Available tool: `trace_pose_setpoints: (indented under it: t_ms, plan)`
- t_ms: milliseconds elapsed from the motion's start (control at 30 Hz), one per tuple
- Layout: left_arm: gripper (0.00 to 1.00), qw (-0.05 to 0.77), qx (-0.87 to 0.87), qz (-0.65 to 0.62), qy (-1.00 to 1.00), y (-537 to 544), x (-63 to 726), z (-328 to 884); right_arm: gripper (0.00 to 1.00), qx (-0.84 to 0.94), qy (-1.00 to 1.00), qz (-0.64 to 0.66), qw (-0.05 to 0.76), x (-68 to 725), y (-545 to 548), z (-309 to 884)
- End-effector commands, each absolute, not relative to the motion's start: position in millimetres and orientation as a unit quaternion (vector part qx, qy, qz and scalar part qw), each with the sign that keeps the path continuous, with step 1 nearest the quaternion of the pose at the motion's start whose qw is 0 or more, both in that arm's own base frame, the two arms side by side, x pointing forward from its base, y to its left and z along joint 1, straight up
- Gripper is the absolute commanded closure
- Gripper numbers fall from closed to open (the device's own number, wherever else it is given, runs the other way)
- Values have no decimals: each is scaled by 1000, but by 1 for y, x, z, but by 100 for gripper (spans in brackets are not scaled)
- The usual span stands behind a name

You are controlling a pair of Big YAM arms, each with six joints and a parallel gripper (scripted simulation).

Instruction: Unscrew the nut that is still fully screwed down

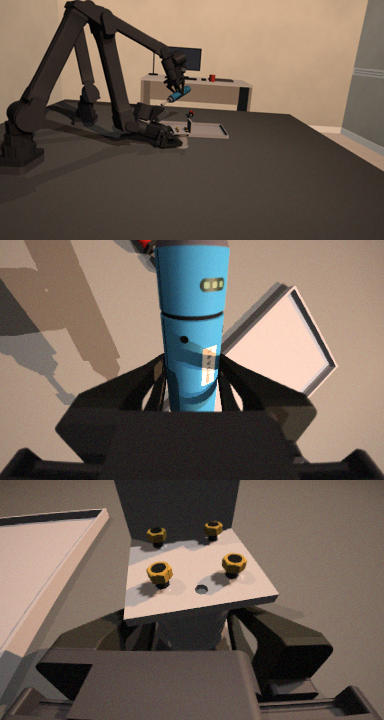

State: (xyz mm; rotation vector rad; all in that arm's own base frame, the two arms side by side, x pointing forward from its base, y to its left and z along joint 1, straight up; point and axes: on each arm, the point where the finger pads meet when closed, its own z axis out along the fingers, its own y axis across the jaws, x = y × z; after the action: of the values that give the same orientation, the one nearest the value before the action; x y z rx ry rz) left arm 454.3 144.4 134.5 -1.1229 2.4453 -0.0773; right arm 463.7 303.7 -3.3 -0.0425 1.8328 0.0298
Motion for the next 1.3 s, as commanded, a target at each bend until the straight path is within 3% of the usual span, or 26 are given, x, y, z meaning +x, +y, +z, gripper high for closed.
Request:
trace_pose_setpoints:
  t_ms: [0, 500, 667, 1067, 1267]
  plan:
    - [58, 273, -419, -36, 865, 159, 481, 193, 41, -13, 788, 20, 616, 469, 308, 5]
    - [58, 198, -496, -23, 845, 200, 456, 170, 41, -13, 788, 20, 616, 469, 308, 5]
    - [58, 215, -484, -28, 848, 189, 459, 187, 41, -13, 788, 20, 616, 469, 308, 5]
    - [58, 139, -566, -14, 813, 235, 424, 167, 41, -13, 788, 20, 616, 469, 308, 5]
    - [58, 149, -565, -17, 811, 232, 423, 181, 41, -13, 788, 20, 616, 469, 308, 5]
